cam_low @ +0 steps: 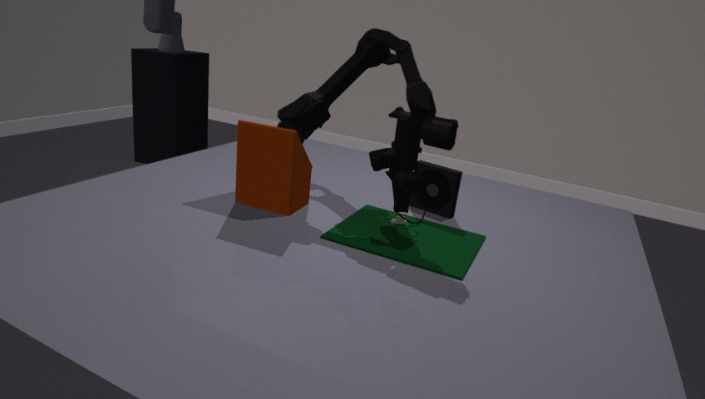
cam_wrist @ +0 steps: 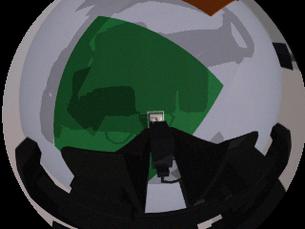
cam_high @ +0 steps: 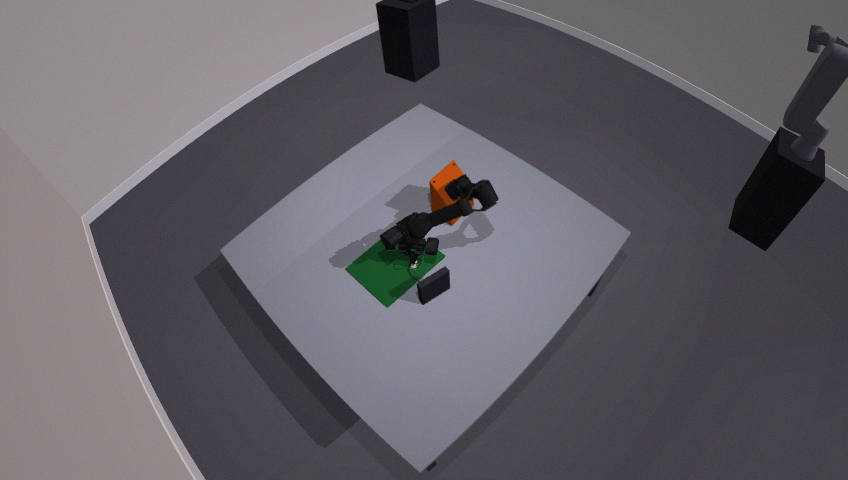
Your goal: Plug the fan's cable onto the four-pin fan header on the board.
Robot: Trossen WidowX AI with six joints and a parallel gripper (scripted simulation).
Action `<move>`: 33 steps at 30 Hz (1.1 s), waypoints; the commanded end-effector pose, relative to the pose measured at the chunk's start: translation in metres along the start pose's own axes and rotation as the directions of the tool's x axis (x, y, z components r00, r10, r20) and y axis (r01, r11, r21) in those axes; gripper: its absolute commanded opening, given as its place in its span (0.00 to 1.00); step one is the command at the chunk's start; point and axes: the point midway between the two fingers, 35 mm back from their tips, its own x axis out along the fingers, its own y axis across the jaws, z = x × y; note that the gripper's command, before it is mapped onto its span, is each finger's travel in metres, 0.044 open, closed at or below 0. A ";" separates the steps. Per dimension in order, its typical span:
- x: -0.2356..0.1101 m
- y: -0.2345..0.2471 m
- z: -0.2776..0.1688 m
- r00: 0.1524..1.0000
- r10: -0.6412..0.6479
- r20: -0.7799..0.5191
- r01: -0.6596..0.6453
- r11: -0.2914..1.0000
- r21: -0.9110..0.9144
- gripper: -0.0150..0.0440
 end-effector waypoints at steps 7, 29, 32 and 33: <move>0.002 0.000 0.000 1.000 -0.006 0.000 0.006 1.000 0.011 0.25; 0.005 0.000 0.000 1.000 -0.007 -0.001 0.007 1.000 0.007 0.25; 0.006 0.000 0.000 1.000 -0.007 -0.001 0.007 1.000 0.007 0.25; 0.006 0.000 0.000 1.000 -0.007 -0.001 0.007 1.000 0.007 0.25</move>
